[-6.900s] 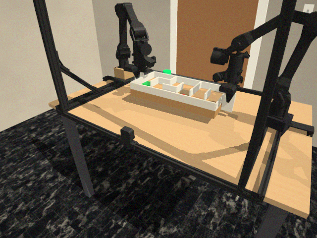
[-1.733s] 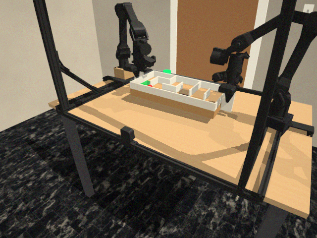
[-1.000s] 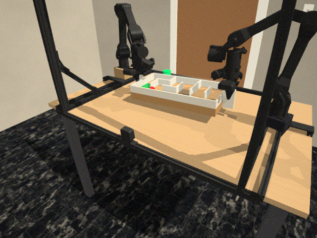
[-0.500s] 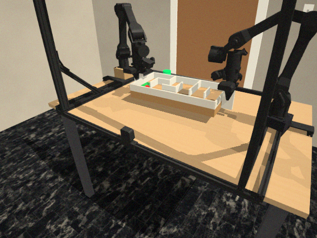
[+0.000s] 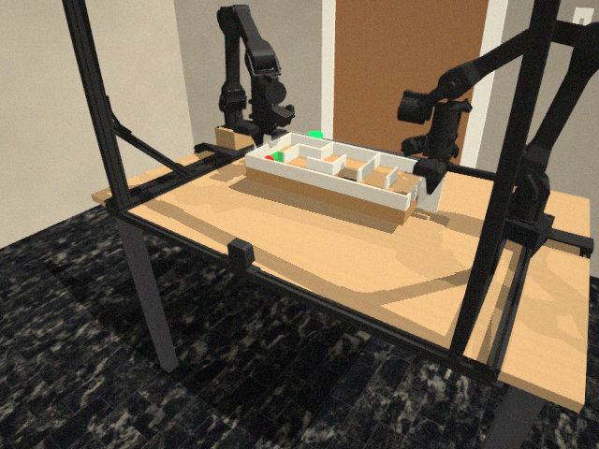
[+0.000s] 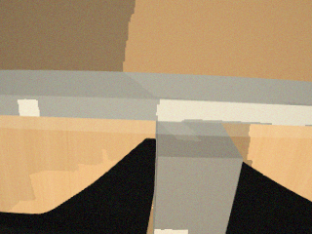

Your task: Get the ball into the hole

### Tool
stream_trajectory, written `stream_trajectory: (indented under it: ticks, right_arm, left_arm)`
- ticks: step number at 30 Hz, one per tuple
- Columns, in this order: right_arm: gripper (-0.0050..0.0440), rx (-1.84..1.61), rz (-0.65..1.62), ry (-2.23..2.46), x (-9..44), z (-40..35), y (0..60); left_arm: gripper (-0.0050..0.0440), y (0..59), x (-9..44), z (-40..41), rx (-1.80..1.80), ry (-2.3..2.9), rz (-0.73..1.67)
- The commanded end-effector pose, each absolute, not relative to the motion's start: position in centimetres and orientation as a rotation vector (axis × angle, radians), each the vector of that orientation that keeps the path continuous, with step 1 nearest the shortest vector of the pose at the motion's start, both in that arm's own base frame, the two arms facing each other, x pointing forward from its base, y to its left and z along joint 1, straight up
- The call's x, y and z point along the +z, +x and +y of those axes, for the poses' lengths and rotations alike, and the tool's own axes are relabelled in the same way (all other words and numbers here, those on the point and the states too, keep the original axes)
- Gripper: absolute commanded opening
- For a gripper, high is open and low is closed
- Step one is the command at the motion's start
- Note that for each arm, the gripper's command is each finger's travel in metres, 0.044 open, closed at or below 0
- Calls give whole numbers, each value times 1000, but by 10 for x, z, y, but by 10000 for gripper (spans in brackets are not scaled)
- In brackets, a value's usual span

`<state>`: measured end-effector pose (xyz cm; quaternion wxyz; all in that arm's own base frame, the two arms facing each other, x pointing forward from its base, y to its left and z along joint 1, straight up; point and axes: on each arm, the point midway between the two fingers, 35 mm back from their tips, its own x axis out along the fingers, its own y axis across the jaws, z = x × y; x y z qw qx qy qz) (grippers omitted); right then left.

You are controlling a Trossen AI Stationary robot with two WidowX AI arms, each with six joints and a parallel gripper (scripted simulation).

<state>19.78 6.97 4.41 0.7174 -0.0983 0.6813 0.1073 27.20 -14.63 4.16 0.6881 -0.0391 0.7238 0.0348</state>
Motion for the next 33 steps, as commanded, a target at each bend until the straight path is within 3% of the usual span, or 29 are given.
stream_trajectory:
  ticks: [1, 18, 33]
  right_arm:
    - [20, 231, 1530, -229, 48, 70, 197]
    - [20, 228, 1611, -237, 68, 71, 200]
    - [20, 247, 1511, -213, 43, 69, 196]
  left_arm:
    - [20, 273, 38, -148, 84, -82, 1598]
    - [20, 269, 18, -148, 83, -82, 1517]
    - [20, 273, 44, -147, 70, -98, 1619]
